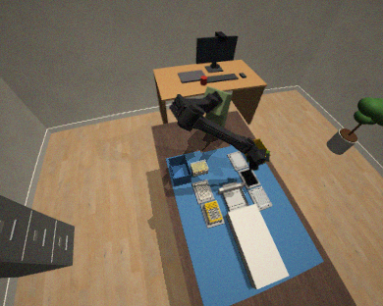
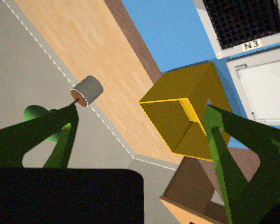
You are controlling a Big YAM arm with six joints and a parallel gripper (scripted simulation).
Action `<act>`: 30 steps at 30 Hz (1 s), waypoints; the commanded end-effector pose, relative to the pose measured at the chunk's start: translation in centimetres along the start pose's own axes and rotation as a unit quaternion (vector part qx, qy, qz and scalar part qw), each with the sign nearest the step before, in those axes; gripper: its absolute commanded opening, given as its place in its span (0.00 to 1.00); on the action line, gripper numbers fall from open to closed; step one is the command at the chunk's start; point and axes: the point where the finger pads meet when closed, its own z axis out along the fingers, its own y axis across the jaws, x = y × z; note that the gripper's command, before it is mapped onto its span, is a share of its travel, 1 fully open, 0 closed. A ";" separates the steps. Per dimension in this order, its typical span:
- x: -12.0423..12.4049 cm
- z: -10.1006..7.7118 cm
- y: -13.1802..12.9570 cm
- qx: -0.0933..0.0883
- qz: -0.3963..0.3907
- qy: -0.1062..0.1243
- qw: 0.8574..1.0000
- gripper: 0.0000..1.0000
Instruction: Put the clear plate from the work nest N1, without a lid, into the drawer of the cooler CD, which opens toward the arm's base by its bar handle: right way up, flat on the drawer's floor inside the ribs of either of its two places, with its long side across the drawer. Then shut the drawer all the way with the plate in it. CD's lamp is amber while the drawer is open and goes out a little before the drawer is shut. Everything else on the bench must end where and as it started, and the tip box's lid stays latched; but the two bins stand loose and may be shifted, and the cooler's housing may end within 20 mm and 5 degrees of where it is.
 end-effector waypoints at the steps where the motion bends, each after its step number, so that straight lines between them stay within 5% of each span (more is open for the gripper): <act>1: -0.1 -0.2 0.3 -0.003 -0.001 -0.001 1.000 1.00; 17: -0.1 -0.2 0.3 -0.003 -0.001 -0.001 1.000 1.00; 18: -0.4 -1.2 0.5 0.003 -0.024 -0.010 1.000 0.00; 30: -2.5 -3.7 -5.8 0.126 -0.113 -0.044 0.985 0.00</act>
